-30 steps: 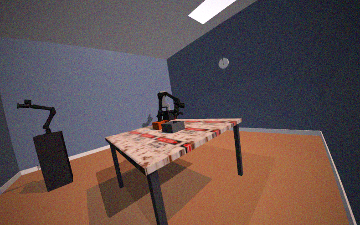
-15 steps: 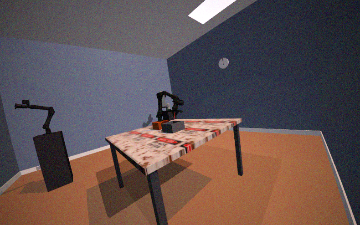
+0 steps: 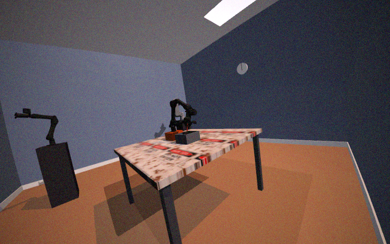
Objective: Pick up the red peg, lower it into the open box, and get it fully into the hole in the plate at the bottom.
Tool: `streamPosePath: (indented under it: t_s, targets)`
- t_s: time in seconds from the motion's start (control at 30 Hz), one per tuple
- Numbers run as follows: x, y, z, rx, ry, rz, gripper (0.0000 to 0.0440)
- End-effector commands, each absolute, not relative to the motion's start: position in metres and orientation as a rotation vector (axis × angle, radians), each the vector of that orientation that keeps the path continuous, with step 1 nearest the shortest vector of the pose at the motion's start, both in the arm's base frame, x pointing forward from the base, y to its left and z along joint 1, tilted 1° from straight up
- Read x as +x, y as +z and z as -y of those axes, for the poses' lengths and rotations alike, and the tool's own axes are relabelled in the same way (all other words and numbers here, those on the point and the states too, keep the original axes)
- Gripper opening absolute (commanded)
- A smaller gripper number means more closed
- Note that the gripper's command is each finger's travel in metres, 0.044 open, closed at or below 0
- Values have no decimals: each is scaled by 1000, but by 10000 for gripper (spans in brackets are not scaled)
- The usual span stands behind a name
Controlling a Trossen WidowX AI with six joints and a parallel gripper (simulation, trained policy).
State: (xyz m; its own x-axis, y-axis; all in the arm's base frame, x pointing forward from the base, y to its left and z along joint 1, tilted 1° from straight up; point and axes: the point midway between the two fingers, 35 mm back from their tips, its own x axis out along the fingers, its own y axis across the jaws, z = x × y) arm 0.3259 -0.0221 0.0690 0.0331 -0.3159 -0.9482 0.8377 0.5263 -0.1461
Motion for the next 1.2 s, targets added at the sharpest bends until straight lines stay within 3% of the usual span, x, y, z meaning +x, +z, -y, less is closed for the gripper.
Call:
streamPosePath:
  t_s: [0.0,0.3,0.5,0.6,1.03,1.17]
  targets:
    - [334,62,31,539,-934,-1253,0]
    - [344,33,47,533,-853,-1316,16]
    - [345,13,51,536,-813,-1371,143]
    - [352,13,57,523,-781,-1374,149]
    - [400,27,63,614,-706,-1376,440]
    - [421,36,60,647,-655,-1347,440]
